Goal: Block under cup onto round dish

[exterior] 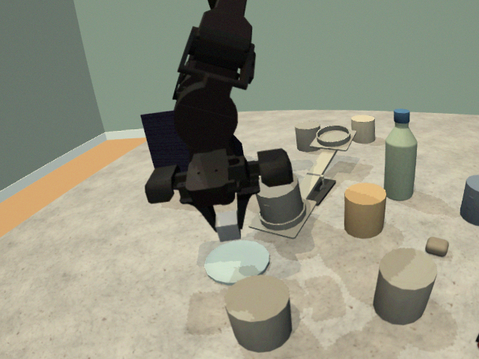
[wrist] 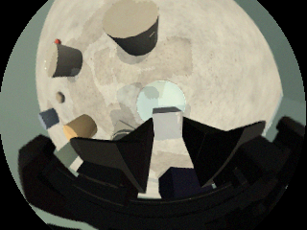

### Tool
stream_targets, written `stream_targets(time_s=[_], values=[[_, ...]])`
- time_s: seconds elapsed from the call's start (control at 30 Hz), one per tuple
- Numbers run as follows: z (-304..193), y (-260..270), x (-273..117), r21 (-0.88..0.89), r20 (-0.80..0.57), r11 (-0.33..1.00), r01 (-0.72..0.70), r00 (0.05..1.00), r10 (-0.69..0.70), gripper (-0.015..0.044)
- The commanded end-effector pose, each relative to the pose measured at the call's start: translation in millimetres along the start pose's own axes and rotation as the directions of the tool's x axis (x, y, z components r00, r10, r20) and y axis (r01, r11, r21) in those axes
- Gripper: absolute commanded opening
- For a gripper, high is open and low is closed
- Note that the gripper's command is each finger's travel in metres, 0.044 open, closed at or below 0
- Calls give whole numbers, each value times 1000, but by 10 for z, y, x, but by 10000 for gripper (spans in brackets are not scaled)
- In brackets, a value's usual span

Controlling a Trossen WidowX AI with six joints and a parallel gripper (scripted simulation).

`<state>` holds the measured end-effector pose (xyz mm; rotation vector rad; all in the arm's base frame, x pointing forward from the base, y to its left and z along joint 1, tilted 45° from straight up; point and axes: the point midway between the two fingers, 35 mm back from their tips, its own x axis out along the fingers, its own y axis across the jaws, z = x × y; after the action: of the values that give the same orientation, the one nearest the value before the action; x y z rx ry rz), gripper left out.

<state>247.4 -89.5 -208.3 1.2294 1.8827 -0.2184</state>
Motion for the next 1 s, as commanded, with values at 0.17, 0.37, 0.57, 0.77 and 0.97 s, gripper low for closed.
stream_targets(time_s=[0.17, 0.37, 0.57, 0.77, 0.97], values=[[-10, 7, 334, -1, -2, 1000, -3, 1000, 3, 0], [-10, 8, 371, -1, -2, 1000, -3, 1000, 3, 0], [-11, 10, 468, -1, -3, 1000, -3, 1000, 3, 0], [-11, 11, 499, -7, -3, 1000, 1, 1000, -1, 52], [-11, 11, 499, -7, -3, 1000, 1, 1000, -1, 210]])
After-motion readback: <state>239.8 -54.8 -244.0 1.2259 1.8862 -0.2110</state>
